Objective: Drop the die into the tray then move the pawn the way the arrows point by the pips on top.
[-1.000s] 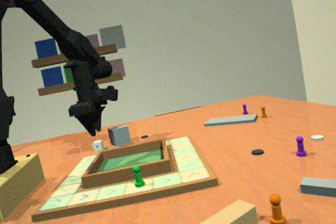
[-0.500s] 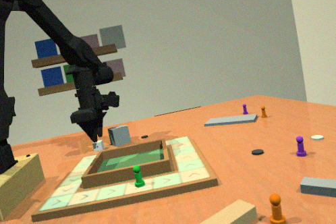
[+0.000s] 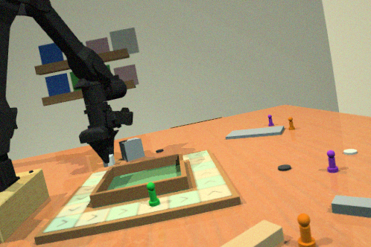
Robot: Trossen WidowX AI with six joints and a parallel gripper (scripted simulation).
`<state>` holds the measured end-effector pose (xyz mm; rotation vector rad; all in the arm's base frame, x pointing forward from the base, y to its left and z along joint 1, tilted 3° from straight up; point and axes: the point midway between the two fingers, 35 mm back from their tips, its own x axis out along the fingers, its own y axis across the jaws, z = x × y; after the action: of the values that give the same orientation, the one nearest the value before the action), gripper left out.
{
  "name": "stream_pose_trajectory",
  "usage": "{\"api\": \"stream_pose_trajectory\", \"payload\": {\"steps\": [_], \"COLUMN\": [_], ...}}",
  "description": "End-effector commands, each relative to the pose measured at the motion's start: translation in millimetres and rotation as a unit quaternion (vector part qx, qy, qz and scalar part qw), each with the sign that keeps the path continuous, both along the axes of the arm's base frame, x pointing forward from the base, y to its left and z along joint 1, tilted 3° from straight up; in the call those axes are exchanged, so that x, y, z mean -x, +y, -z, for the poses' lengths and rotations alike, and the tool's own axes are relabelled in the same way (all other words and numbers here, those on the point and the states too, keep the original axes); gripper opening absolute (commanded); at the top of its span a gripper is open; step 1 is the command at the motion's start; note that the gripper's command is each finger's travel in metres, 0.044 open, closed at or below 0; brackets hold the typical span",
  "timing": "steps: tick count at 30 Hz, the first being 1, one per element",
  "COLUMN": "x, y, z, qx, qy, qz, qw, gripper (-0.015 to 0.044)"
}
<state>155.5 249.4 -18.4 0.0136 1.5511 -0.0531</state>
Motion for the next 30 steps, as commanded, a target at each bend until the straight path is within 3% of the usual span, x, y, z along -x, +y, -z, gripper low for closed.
{"api": "stream_pose_trajectory", "payload": {"steps": [1, 9, 12, 30], "x": [2, 2, 1, 7], "y": [-2, -2, -1, 12], "z": [3, 3, 1, -103], "qx": [0.003, 0.003, 0.003, 0.002], "qy": [0.004, 0.004, 0.004, 0.004], "qz": [-0.002, -0.002, -0.003, -0.002], "qw": [1.000, 1.000, 1.000, 1.000], "gripper": [0.0118, 0.0064, 0.0000, 0.0000]}}
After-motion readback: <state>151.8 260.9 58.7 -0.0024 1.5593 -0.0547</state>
